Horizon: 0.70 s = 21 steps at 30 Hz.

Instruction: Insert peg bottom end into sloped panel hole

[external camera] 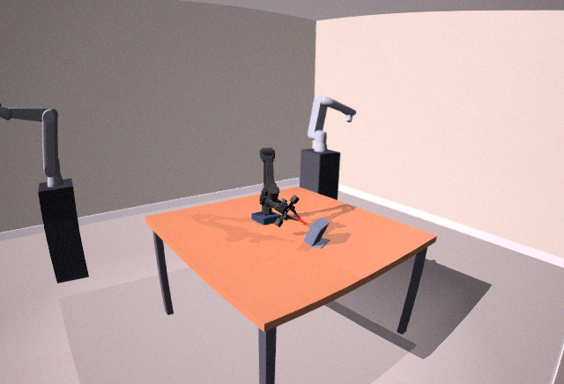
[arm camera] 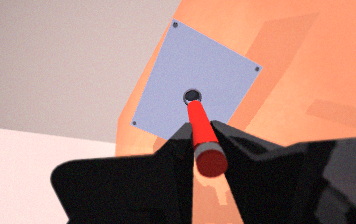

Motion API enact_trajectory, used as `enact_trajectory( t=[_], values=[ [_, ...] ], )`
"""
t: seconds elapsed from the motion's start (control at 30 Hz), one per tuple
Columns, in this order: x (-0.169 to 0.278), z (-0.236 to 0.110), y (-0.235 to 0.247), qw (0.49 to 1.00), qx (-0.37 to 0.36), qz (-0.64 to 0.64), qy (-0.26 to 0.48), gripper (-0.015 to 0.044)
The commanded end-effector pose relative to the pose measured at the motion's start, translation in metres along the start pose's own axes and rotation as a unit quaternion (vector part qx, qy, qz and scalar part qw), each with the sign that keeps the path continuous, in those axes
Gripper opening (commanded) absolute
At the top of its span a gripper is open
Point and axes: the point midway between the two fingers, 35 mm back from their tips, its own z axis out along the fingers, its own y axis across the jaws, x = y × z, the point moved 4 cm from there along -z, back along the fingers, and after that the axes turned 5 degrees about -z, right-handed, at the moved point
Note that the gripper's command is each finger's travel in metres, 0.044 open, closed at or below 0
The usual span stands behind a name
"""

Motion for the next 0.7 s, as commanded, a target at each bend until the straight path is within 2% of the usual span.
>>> enact_trajectory(
  t=[0.0,0.67],
  values=[
    [0.002,0.004,-0.001,1.0,0.0,0.004,0.0,0.0],
    [0.003,0.016,-0.001,1.0,-0.005,-0.001,-0.008,0.0]
  ],
)
